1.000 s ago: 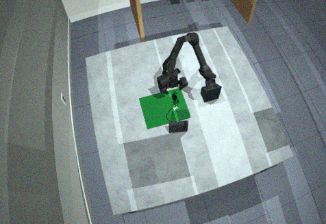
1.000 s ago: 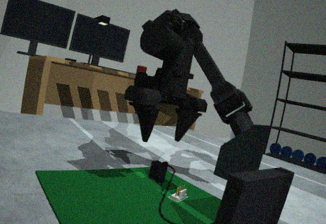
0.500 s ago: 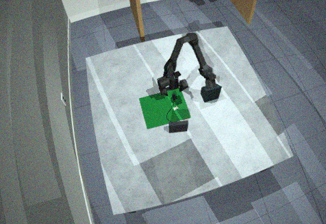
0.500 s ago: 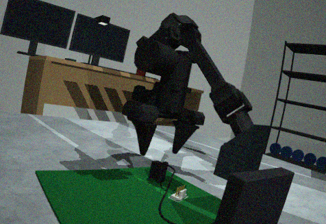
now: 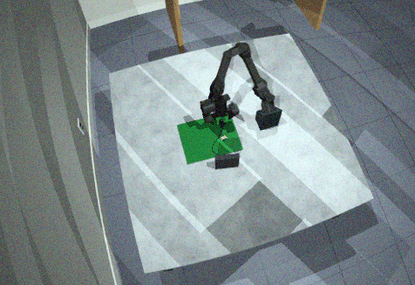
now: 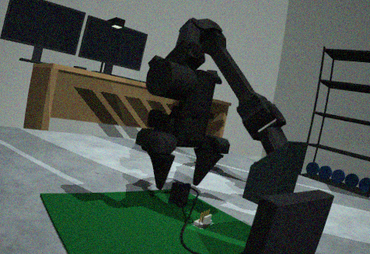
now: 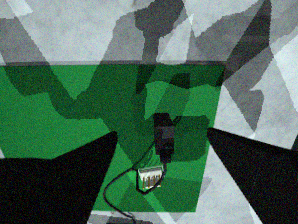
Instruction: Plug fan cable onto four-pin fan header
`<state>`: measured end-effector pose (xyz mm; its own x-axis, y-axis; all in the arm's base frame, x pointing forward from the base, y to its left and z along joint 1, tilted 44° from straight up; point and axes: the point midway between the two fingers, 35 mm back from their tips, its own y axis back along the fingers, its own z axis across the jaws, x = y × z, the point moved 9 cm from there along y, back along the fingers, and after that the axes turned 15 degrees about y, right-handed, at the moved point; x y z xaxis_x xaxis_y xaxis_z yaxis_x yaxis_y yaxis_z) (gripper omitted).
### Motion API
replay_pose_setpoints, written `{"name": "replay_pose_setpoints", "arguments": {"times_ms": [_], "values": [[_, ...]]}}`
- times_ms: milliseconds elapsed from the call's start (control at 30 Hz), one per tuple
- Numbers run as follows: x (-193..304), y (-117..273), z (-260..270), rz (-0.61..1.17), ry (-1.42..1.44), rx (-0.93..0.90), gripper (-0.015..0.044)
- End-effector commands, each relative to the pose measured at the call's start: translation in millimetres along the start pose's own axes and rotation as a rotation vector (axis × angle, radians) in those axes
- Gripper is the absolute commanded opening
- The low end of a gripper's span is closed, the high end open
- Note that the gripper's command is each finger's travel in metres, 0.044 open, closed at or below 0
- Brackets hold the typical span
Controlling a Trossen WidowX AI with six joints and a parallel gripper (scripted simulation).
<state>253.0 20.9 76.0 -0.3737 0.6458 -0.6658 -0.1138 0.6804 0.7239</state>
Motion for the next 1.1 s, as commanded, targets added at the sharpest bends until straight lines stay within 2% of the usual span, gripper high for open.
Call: {"name": "replay_pose_setpoints", "arguments": {"times_ms": [0,433,967,1000,1067], "values": [[-0.4,-8.2,-0.8,-0.006,0.002,0.004,0.044],[-0.7,-23.2,-2.1,-0.008,0.002,0.005,0.044],[-0.3,-20.5,-1.6,-0.002,0.0,0.003,0.002],[-0.3,-20.5,-1.6,-0.002,0.0,0.003,0.0],[-0.3,-20.5,-1.6,-0.002,0.0,0.003,0.0]]}}
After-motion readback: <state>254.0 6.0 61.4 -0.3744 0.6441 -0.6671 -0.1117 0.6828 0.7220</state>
